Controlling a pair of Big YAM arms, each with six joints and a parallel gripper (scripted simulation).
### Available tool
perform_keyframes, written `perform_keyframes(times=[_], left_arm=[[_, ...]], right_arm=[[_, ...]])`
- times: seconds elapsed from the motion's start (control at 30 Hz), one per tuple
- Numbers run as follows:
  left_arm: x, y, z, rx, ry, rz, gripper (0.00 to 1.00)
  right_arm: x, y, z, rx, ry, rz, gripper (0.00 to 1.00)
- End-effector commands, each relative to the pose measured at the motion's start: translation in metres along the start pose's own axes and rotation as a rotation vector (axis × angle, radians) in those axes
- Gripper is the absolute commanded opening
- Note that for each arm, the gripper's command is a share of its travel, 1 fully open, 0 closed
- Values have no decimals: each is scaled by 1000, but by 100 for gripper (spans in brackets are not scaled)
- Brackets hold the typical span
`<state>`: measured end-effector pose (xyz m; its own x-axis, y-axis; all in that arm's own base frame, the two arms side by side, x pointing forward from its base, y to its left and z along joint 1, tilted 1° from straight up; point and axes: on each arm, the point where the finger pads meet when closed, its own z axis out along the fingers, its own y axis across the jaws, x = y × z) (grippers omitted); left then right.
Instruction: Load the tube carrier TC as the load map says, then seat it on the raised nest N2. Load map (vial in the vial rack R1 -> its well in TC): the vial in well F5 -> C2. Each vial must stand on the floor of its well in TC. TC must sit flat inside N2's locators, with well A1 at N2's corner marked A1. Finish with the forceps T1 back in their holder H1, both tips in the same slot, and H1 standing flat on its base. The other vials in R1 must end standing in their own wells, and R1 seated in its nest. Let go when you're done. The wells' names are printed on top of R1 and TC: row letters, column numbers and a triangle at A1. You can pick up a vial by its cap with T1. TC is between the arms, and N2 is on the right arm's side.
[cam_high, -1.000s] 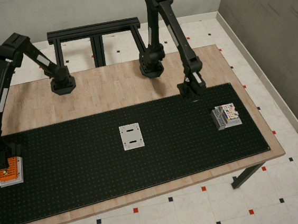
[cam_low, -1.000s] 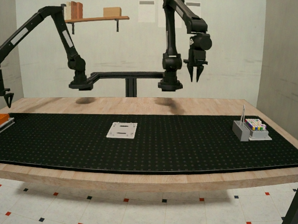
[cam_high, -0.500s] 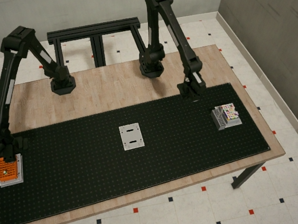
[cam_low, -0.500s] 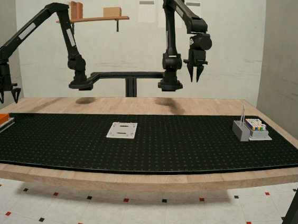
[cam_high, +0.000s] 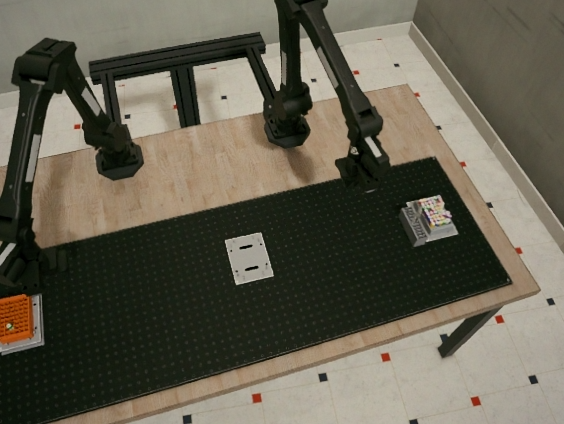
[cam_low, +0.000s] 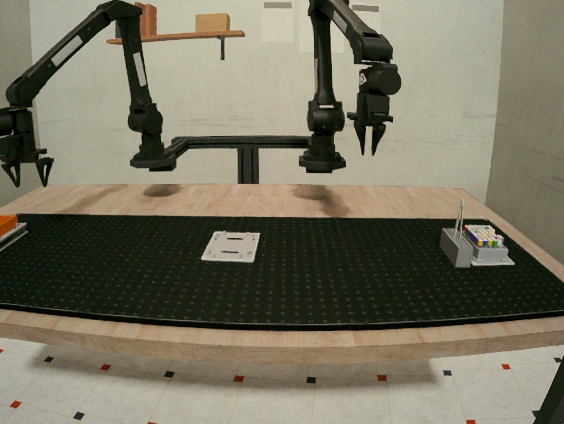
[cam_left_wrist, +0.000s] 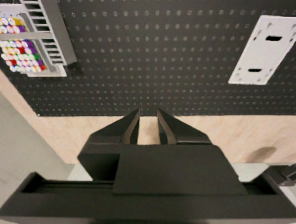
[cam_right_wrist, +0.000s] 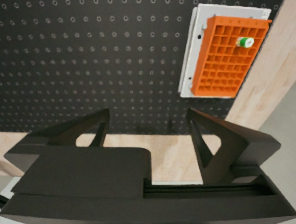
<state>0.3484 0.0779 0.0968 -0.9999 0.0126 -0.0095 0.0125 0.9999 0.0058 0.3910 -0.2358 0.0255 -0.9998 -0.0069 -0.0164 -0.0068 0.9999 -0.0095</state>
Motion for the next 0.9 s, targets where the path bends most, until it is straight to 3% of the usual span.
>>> perform_keyframes(times=[0.0,0.87], left_arm=[[-12,4,-12,-10,-35,-12,24],[-12,4,-12,-10,-35,-12,24]], right_arm=[[0,16,-16,7,-7,5,100],[22,93,-51,4,-5,5,100]])
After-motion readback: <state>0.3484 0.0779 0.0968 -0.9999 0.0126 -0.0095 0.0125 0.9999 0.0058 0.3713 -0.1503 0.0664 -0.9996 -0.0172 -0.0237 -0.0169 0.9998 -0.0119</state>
